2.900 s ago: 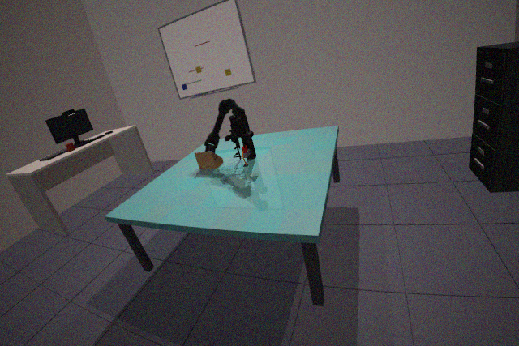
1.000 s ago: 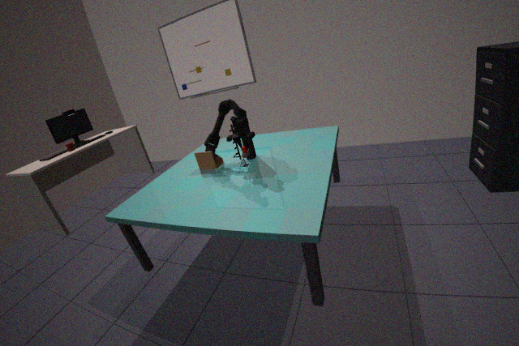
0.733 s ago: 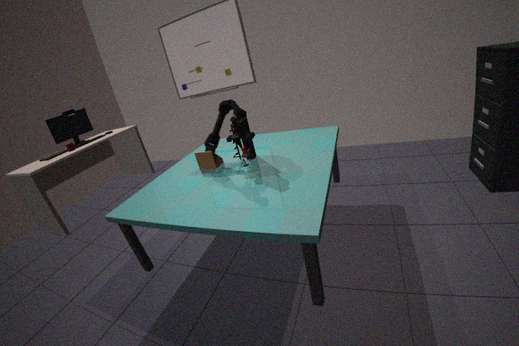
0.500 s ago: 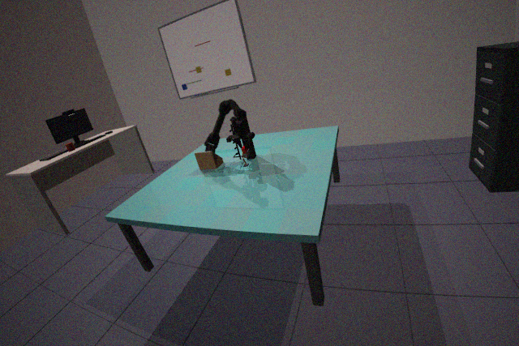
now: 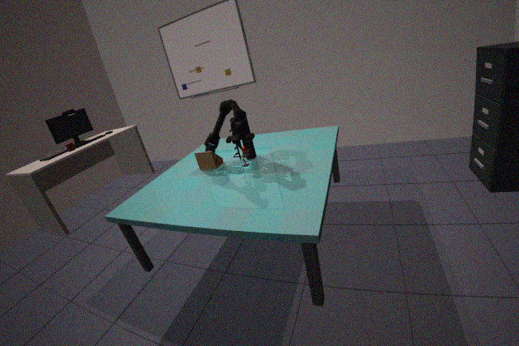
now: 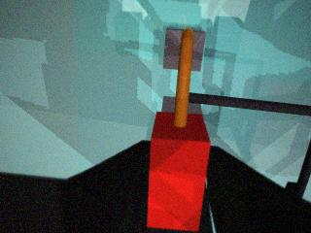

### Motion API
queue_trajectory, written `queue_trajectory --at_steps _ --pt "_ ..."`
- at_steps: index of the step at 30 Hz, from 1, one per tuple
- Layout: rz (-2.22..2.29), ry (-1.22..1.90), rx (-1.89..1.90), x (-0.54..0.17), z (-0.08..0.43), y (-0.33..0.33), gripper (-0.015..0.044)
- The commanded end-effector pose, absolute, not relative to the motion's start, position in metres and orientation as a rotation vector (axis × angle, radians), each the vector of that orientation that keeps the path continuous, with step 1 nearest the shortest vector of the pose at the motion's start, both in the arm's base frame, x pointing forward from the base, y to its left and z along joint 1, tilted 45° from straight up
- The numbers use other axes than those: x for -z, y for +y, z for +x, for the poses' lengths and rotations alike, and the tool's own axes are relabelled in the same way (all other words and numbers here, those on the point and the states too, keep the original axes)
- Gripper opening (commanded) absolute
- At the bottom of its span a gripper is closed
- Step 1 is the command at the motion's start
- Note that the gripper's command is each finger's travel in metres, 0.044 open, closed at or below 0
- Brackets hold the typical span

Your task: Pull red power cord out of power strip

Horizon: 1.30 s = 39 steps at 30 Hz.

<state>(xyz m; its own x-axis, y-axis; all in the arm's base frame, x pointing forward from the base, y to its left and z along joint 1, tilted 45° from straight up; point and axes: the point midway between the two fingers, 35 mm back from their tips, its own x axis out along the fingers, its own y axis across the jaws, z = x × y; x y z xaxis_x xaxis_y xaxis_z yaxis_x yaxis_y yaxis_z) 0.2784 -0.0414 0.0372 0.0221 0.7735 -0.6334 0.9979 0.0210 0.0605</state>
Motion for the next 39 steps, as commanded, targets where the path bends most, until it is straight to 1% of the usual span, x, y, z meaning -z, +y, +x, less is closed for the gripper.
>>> queue_trajectory --at_steps 1,4,5,10,26,39 --pt "1.754 1.707 0.681 -0.012 0.280 -0.087 0.0000" --pt "1.755 1.707 0.681 -0.009 0.279 -0.091 0.0000" --pt "1.715 1.737 0.651 -0.016 0.280 -0.070 0.0026" --pt "1.715 1.737 0.651 -0.016 0.280 -0.070 0.0157" --pt "1.757 1.709 0.679 -0.023 0.279 -0.078 0.0160" --pt "1.757 1.709 0.679 -0.035 0.278 -0.066 0.0160"
